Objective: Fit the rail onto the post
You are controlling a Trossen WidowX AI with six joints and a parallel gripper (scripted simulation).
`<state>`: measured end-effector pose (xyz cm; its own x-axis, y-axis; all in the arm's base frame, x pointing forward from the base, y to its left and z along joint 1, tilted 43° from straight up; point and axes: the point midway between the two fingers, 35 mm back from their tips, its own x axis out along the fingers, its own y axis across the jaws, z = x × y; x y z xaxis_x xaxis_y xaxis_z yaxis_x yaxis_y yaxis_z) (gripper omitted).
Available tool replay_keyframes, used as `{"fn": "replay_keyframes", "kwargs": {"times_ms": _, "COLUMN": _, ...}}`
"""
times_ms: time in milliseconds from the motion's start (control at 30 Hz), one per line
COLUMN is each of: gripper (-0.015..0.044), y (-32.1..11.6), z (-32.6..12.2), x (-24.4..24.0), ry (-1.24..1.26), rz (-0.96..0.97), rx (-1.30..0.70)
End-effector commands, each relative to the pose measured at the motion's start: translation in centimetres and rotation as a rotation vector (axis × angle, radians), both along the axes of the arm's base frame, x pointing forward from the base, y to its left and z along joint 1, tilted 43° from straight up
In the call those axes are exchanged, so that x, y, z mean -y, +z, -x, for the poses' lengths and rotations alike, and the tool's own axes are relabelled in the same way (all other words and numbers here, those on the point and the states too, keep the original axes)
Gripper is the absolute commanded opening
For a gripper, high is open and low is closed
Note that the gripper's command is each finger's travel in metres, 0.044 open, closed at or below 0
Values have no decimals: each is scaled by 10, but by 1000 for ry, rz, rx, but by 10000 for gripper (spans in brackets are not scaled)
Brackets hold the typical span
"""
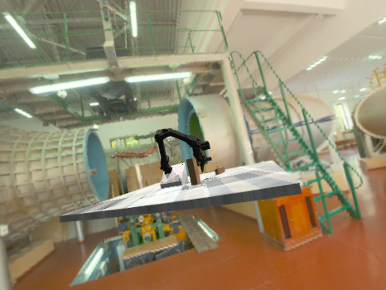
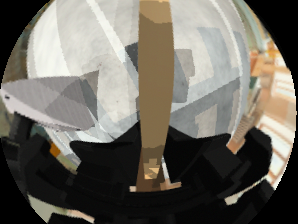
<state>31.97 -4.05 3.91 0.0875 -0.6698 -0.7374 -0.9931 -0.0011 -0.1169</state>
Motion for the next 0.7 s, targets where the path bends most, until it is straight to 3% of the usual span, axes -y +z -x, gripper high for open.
{"fn": "replay_keyframes", "kwargs": {"times_ms": 0, "gripper": 0, "y": 1, "z": 0, "x": 1, "ry": 4, "rz": -1, "rx": 1}}
{"fn": "replay_keyframes", "kwargs": {"times_ms": 667, "gripper": 0, "y": 0, "z": -1, "x": -3, "ry": 4, "rz": -1, "rx": 1}}
